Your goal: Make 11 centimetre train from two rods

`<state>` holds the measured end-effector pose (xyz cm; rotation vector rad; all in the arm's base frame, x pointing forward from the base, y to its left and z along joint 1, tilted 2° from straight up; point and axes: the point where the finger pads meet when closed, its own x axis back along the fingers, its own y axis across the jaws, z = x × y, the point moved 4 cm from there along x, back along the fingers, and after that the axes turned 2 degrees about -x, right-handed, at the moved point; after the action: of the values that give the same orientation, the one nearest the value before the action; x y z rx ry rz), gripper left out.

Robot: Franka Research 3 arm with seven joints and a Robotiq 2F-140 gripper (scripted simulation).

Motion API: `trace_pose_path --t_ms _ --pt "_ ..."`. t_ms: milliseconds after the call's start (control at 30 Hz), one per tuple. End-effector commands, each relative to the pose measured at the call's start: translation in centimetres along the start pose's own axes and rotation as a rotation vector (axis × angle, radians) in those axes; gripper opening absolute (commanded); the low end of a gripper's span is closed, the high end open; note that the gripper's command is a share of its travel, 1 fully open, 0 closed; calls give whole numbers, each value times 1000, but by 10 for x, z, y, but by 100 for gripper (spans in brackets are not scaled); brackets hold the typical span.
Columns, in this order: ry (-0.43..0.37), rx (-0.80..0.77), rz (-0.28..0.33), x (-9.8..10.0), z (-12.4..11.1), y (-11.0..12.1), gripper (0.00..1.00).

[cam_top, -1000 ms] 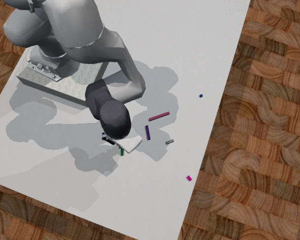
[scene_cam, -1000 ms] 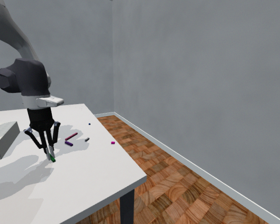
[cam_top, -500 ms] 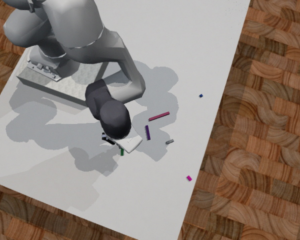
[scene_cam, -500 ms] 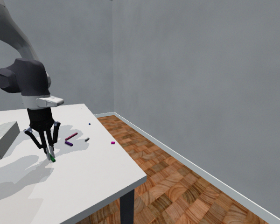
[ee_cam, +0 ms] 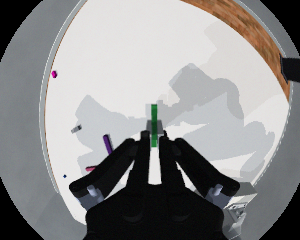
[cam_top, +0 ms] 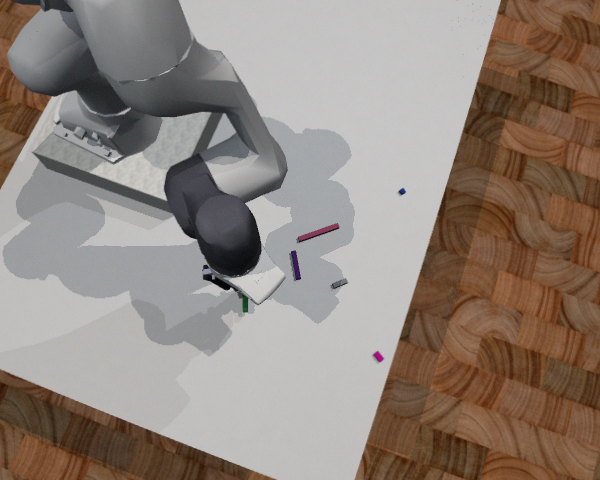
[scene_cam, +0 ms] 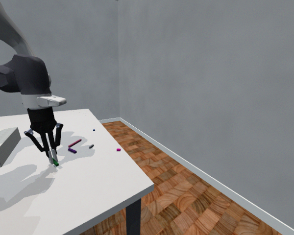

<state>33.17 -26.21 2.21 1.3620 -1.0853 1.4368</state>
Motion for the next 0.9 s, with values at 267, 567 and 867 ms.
trace_pose_path --t_ms 267,567,867 --pt "-10 -17 -12 62 -3 1 12" --pt "-10 -17 -12 79 -3 1 12" --pt "-10 -20 -12 79 -3 0 12"
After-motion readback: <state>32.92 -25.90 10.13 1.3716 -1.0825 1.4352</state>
